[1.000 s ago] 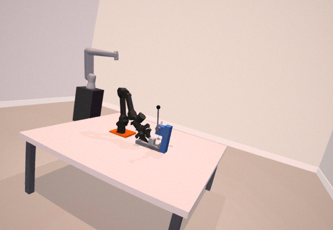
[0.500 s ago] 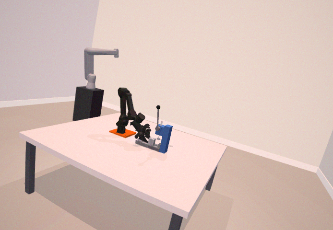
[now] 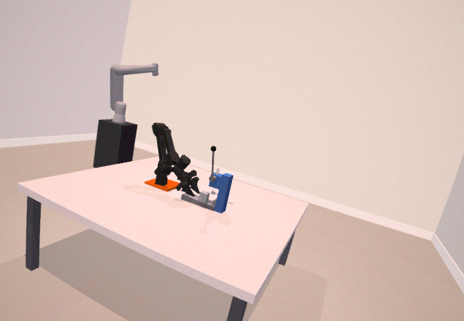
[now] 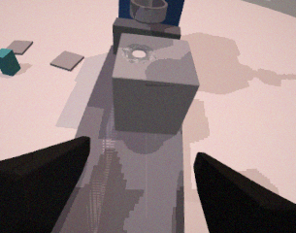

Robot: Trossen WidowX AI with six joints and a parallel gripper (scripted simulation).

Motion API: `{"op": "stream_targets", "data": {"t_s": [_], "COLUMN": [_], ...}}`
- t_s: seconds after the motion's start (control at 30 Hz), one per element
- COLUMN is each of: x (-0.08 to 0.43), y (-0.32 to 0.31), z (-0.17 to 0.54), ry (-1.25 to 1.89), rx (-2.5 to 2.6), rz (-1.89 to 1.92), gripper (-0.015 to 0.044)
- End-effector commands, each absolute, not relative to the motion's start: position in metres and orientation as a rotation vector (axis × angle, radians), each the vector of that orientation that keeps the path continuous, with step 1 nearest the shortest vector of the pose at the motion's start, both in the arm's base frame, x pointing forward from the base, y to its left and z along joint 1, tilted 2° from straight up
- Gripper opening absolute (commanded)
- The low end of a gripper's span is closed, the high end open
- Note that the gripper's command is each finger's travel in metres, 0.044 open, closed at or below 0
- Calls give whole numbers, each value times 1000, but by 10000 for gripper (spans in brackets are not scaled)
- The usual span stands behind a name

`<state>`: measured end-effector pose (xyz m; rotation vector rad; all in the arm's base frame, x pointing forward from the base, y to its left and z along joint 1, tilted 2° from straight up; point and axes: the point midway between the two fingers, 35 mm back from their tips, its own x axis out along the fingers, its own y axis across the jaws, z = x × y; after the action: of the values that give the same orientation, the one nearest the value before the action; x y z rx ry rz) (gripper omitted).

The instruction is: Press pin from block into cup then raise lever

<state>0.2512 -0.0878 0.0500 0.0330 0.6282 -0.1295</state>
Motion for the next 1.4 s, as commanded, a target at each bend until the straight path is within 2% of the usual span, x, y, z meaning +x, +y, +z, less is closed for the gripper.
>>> {"op": "stream_targets", "data": {"t_s": [0.0, 0.63, 0.97, 1.37], "x": [252, 249, 249, 250], "y": [-88, -87, -87, -87], "z": [50, 50, 50, 50], "ry": [628, 627, 627, 627], "rx": [33, 28, 28, 28], "rz": [-130, -126, -126, -126], "gripper": [300, 300, 37, 30]}}
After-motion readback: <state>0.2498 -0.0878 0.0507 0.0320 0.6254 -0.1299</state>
